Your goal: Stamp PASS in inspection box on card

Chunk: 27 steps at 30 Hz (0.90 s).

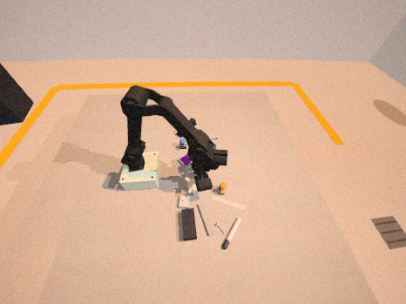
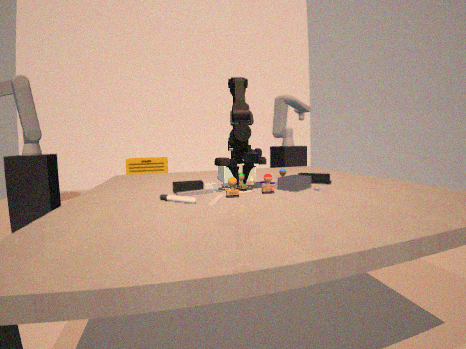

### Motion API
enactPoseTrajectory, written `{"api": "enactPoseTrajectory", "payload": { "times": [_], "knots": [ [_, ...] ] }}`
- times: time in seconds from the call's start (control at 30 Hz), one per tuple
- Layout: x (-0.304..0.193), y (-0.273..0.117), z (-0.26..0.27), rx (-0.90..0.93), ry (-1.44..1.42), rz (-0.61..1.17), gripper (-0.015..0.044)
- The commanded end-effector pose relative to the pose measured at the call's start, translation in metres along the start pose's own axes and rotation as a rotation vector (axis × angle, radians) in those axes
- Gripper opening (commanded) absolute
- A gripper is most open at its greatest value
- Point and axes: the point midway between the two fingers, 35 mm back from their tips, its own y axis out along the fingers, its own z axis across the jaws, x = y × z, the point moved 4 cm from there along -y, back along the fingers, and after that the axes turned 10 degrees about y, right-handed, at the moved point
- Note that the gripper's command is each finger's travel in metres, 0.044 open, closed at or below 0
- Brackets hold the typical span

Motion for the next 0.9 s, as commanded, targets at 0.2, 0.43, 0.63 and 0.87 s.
{"api": "enactPoseTrajectory", "payload": {
  "times": [0.2, 0.43, 0.63, 0.87],
  "knots": [
    [0.000, -0.005, 0.000, -0.002, 0.006, 0.002, 0.0000],
    [0.000, -0.008, 0.000, -0.002, 0.006, 0.002, 0.0000],
    [0.000, -0.009, 0.000, -0.002, 0.006, 0.002, 0.0000],
    [0.001, -0.017, -0.001, -0.002, 0.006, 0.001, 0.0000]
  ]
}}
